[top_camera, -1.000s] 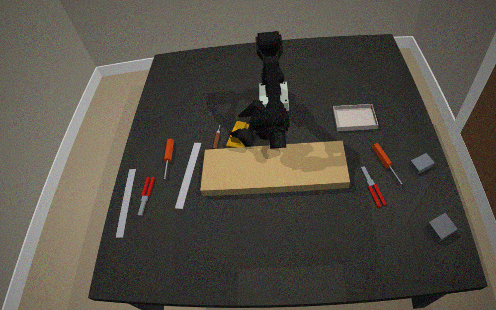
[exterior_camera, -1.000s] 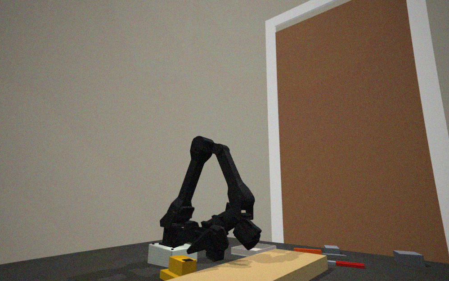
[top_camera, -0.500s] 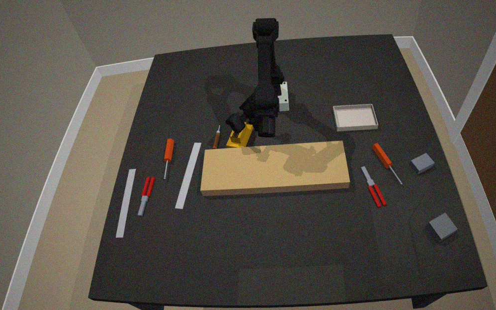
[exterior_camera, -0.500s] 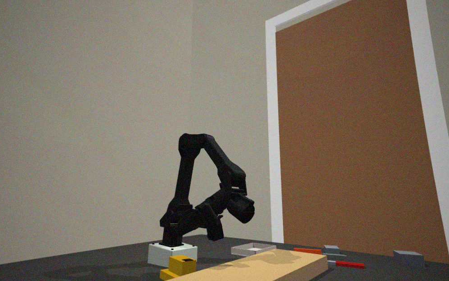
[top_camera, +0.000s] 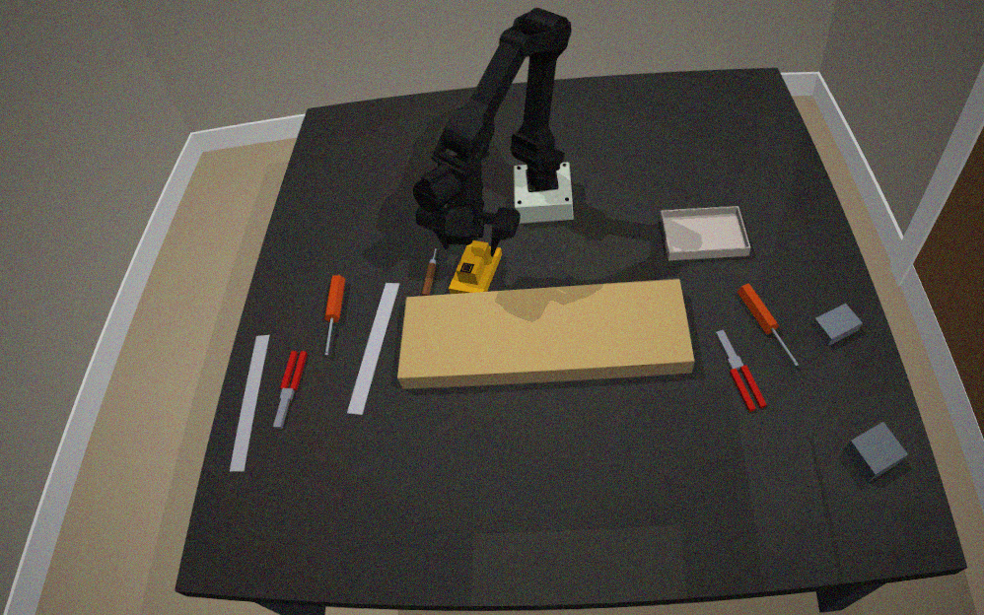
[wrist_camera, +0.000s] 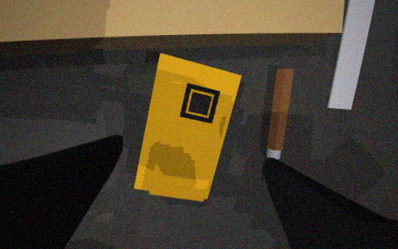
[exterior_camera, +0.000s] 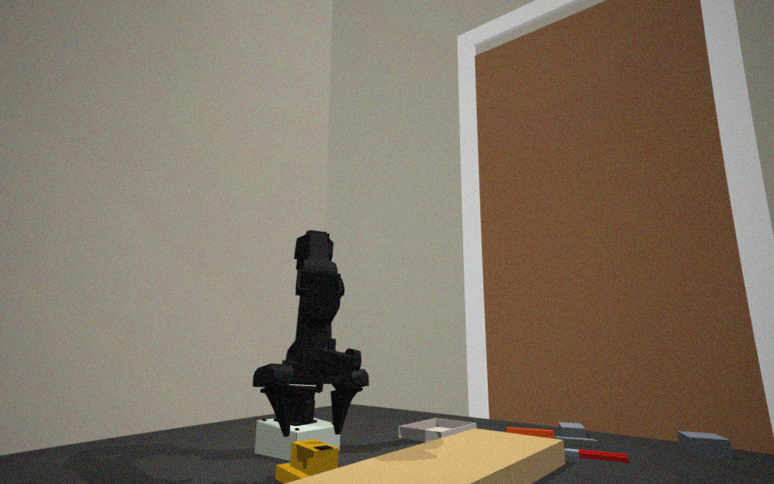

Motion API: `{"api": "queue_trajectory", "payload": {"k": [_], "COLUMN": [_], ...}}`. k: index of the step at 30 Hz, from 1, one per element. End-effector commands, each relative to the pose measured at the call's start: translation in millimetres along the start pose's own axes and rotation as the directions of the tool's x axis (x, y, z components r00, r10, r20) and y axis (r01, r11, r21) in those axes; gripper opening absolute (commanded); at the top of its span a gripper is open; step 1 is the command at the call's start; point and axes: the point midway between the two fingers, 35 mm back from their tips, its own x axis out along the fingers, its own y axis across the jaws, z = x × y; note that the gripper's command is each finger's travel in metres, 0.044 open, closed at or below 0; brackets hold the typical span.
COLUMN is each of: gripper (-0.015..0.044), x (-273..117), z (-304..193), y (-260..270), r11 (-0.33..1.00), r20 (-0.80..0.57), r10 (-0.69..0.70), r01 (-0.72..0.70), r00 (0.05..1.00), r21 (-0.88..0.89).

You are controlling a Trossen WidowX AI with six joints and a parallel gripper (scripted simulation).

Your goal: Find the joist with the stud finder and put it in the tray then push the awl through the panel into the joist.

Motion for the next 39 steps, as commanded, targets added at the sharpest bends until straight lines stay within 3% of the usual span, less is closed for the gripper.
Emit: {"api": "queue_trajectory", "payload": {"k": [1, 39], "gripper": [0.0440, 0.0440], "x": [-3, 42], "z": [6, -1], "y": [0, 3], "r11": [0.995, 0.995], "r20": [0.095, 0.095], "r10": [0.051, 0.052], "r01": [-0.059, -0.060], "r00": [0.994, 0.994], "r21": [0.081, 0.081]}}
